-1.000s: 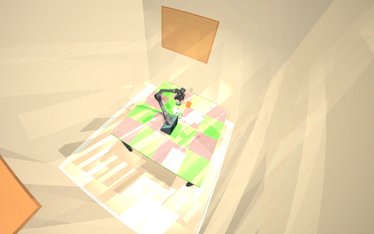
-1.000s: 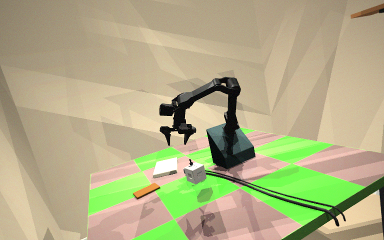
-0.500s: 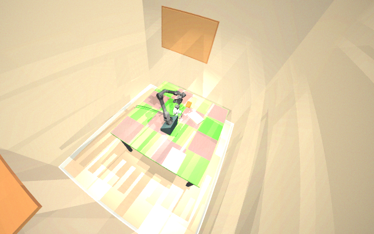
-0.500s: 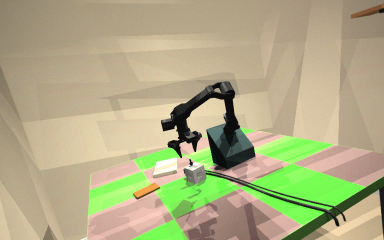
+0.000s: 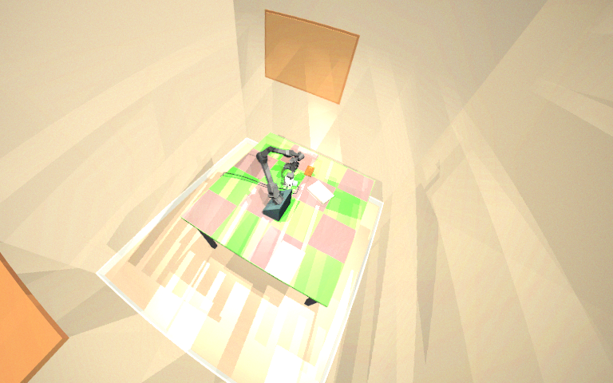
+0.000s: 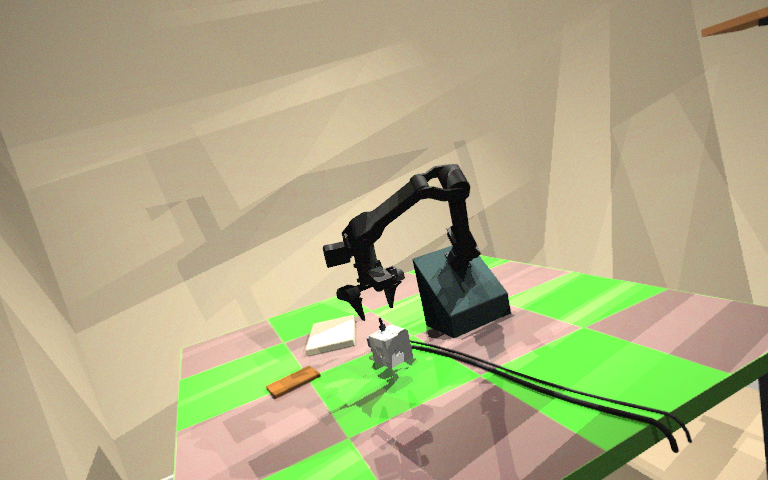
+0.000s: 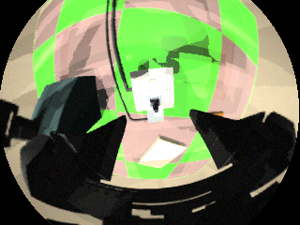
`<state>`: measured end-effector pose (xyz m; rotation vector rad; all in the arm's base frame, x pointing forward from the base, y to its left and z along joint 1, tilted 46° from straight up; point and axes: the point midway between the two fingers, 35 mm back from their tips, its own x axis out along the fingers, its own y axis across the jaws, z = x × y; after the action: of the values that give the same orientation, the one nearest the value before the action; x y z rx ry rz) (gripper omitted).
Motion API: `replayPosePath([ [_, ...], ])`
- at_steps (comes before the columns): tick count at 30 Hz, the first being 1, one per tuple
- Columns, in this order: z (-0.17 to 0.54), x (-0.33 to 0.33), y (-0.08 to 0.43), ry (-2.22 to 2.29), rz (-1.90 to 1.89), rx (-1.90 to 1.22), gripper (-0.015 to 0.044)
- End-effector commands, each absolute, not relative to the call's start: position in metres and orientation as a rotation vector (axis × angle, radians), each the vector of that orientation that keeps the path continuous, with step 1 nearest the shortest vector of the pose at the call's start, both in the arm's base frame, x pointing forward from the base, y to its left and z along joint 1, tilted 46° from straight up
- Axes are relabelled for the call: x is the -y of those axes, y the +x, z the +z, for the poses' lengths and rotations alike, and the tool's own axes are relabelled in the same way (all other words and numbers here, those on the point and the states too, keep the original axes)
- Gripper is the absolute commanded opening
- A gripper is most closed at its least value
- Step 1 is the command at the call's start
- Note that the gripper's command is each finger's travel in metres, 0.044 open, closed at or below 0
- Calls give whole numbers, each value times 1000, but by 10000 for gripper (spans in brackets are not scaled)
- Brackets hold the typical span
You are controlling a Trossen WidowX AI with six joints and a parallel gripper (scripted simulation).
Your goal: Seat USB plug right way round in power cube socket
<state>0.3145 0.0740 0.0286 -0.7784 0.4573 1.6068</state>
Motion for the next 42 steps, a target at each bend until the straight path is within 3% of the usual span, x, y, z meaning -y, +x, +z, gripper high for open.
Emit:
replayPosePath([
  [1, 25, -78, 312, -766, 1610, -460, 440],
  [19, 16, -87, 311, -766, 1610, -459, 440],
  [35, 17, -86, 313, -777, 1609, -457, 20],
  [42, 17, -86, 313, -777, 1609, -457, 0],
])
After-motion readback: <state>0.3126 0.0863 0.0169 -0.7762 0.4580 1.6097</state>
